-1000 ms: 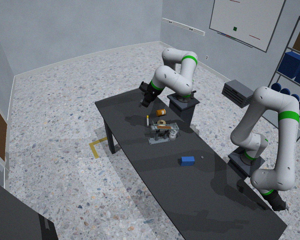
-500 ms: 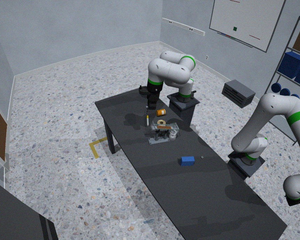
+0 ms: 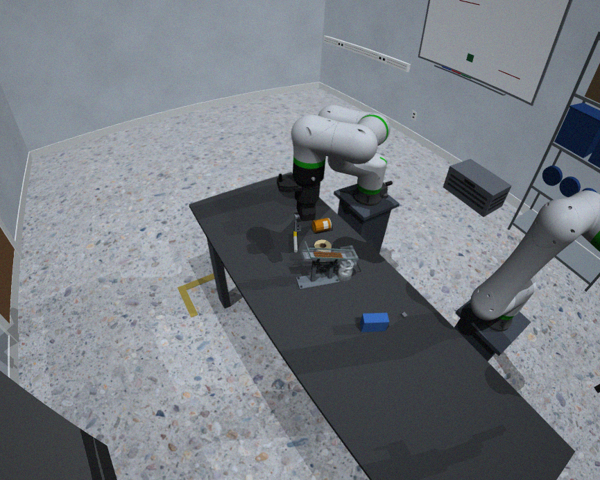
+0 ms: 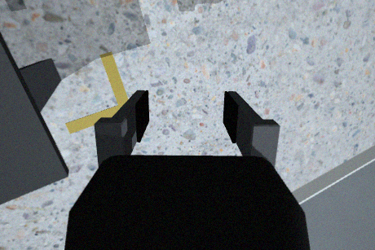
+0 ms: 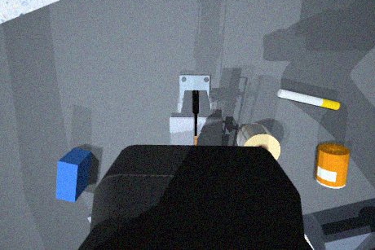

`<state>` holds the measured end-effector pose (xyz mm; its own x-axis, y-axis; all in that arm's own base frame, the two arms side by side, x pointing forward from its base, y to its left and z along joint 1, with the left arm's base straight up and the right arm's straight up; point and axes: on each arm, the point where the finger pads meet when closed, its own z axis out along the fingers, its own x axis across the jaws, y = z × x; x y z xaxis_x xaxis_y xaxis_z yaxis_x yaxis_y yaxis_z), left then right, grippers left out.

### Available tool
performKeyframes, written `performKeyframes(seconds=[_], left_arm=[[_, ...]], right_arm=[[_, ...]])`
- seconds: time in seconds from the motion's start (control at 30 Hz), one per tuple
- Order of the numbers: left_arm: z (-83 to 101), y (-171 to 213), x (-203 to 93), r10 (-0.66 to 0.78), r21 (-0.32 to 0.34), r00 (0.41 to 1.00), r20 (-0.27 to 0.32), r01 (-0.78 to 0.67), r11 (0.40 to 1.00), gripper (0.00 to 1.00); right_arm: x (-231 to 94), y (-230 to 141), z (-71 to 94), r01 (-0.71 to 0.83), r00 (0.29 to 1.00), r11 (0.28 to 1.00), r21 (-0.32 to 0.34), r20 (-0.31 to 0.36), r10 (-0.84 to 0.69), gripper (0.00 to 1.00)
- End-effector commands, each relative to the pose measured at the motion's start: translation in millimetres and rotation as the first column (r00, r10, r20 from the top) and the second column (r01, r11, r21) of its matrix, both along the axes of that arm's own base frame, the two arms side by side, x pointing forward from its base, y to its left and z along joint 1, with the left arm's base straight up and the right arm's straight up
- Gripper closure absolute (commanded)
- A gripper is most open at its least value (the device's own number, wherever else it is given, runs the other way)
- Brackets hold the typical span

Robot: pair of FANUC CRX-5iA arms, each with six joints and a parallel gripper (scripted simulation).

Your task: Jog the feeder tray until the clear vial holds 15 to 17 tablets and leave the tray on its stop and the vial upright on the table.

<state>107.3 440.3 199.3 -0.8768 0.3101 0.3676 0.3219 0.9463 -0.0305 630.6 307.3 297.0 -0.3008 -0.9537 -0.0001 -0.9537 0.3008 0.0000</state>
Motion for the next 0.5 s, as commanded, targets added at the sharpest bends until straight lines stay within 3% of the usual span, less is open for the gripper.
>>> performKeyframes(seconds=[0.0, 0.27, 0.4, 0.47], left_arm=[[21.4, 9, -21, 0.098, -0.052, 0.989, 0.11, -0.093, 0.994, 0.0], [66.8, 26, -58, 0.226, -0.087, 0.933, 0.282, -0.21, 0.974, 0.0], [81.1, 31, -70, 0.253, -0.091, 0.91, 0.328, -0.236, 0.968, 0.0], [81.1, 31, -70, 0.253, -0.091, 0.91, 0.328, -0.236, 0.968, 0.0]], right_arm=[[0, 0, -1.4, 0.0, 1.0, 1.0, 0.001, 0.002, 0.0, 1.0], [1, 0, -27.8, 0.0, 1.0, 1.0, 0.001, 0.002, 0.0, 1.0], [1, 0, -49.4, 0.0, 1.0, 1.0, 0.001, 0.002, 0.0, 1.0], [1, 0, -49.4, 0.0, 1.0, 1.0, 0.001, 0.002, 0.0, 1.0]])
